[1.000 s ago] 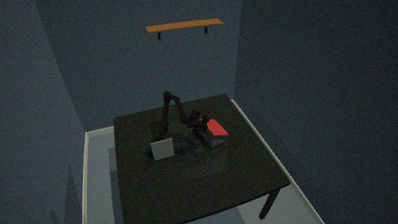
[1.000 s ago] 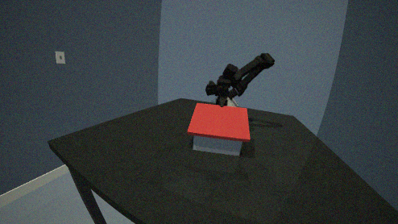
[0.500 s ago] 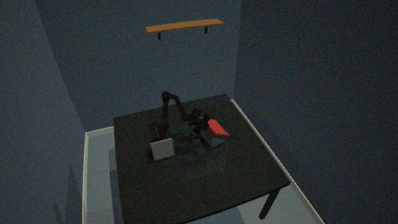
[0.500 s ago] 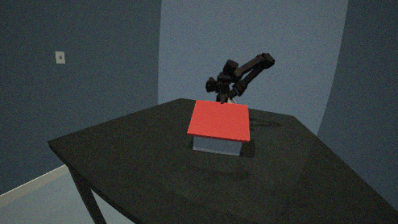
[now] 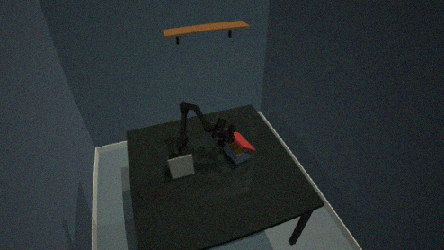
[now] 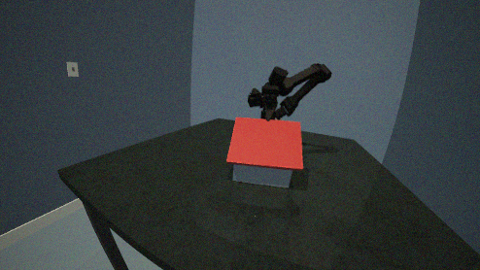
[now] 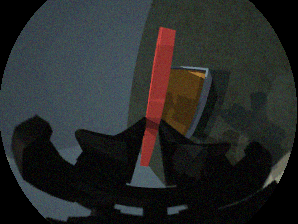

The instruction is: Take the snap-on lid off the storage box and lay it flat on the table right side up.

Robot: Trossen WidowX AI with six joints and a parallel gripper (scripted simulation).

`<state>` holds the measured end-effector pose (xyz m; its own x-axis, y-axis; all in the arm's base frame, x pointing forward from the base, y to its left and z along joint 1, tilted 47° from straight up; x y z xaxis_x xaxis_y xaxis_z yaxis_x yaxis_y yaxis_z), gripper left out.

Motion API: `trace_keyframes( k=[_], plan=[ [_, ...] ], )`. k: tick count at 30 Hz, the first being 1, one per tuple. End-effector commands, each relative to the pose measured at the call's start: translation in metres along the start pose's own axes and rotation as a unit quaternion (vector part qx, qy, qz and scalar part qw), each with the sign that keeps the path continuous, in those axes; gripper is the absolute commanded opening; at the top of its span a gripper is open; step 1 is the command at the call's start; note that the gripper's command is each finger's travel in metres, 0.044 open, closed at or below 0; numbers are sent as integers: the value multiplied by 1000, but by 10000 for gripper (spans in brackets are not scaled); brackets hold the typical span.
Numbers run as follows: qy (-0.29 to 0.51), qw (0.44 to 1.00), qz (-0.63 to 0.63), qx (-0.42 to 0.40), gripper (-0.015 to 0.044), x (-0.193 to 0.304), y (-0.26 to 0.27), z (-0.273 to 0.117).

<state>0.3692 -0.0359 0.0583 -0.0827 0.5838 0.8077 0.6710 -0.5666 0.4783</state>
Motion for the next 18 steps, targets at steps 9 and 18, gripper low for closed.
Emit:
trace_keyframes(
  k=[9, 18],
  plan=[
    [1, 1000, -9, -8, 0, 4, 21, -10],
    [1, 1000, -9, -8, 0, 5, 30, -18]
  ],
)
Point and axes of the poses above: the point midway between the two fingers, 35 mm back from their tips, its own z axis out along the fingers, its own y axis across the jaws, x = y × z, the point moved 2 cm from there along -z, back along the fingers, and after that the axes turned 9 degrees about z, right-handed, at the moved point
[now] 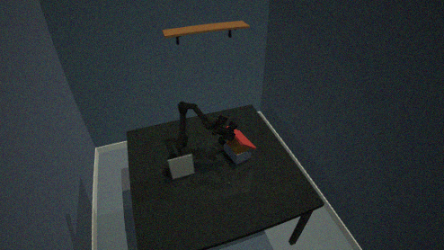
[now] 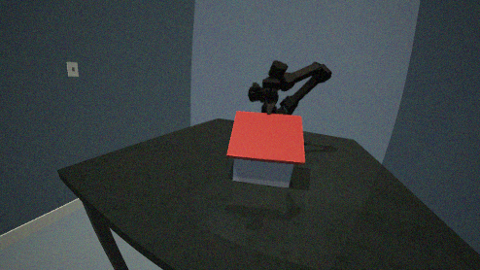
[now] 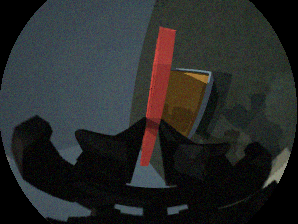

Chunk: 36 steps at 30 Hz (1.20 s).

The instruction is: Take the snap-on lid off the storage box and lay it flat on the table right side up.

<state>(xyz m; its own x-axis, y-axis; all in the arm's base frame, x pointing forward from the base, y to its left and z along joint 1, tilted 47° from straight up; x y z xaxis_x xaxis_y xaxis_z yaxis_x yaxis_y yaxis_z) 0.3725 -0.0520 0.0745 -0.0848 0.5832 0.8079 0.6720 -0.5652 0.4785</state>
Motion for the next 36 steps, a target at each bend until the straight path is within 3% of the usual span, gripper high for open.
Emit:
trace_keyframes(
  k=[1, 18, 36],
  plan=[
    [0, 1000, -9, -8, 0, 2, 11, -6],
    [0, 1000, -9, -8, 0, 5, 17, -13],
    [0, 1000, -8, -8, 0, 40, 3, -15]
  ],
)
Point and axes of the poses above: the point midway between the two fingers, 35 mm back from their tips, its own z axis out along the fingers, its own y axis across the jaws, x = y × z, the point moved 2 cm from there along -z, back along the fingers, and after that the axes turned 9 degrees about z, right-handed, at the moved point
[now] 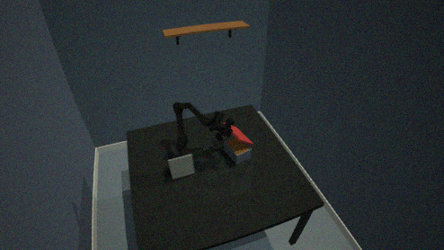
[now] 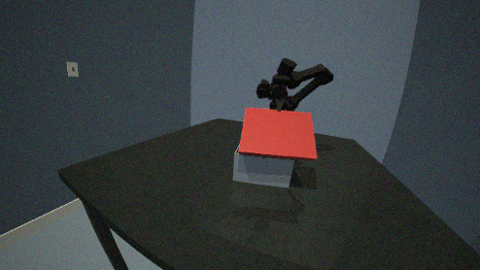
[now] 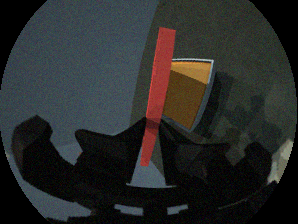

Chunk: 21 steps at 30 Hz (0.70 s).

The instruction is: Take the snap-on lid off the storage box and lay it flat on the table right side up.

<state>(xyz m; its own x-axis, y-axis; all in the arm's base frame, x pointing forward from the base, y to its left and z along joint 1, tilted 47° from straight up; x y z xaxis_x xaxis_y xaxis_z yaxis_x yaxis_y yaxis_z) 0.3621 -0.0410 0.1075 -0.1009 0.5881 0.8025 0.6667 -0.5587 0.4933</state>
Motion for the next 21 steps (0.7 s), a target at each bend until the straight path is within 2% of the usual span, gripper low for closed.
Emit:
trace_keyframes(
  k=[1, 21],
  plan=[
    [-3, 1000, 0, -5, 0, 8, 0, -3],
    [-3, 1000, 1, -5, 0, 46, -9, -7]
  ],
)
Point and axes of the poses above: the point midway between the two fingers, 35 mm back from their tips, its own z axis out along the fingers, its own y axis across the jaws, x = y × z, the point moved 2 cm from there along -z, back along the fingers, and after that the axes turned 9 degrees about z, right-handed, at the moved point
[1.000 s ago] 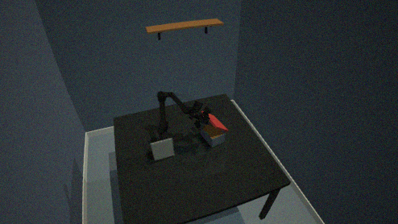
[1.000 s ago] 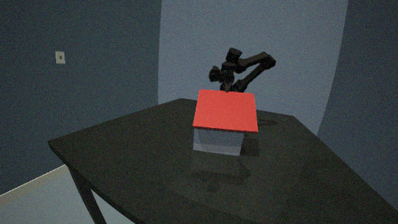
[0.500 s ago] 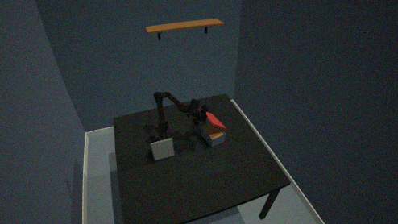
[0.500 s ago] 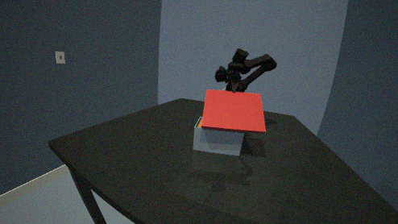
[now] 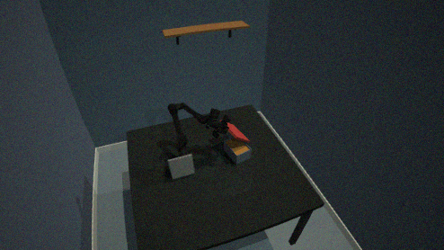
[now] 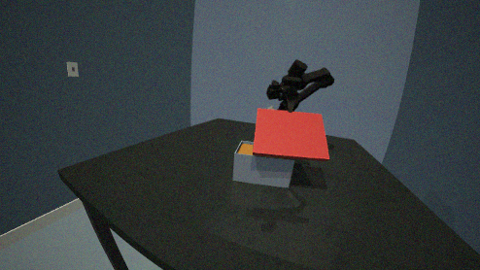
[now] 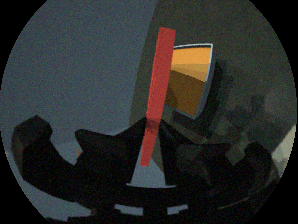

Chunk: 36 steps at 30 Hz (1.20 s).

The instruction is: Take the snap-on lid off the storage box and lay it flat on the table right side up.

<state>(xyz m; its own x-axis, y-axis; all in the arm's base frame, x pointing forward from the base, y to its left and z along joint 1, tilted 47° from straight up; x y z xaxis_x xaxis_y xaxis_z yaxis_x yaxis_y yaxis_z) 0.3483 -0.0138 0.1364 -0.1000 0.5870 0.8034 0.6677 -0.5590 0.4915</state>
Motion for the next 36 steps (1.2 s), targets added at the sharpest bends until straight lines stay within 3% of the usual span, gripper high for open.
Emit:
trace_keyframes(
  k=[1, 36],
  plan=[
    [-3, 1000, 0, -6, 0, 8, 0, -3],
    [-3, 1000, 1, -6, 0, 76, -16, -9]
  ],
)
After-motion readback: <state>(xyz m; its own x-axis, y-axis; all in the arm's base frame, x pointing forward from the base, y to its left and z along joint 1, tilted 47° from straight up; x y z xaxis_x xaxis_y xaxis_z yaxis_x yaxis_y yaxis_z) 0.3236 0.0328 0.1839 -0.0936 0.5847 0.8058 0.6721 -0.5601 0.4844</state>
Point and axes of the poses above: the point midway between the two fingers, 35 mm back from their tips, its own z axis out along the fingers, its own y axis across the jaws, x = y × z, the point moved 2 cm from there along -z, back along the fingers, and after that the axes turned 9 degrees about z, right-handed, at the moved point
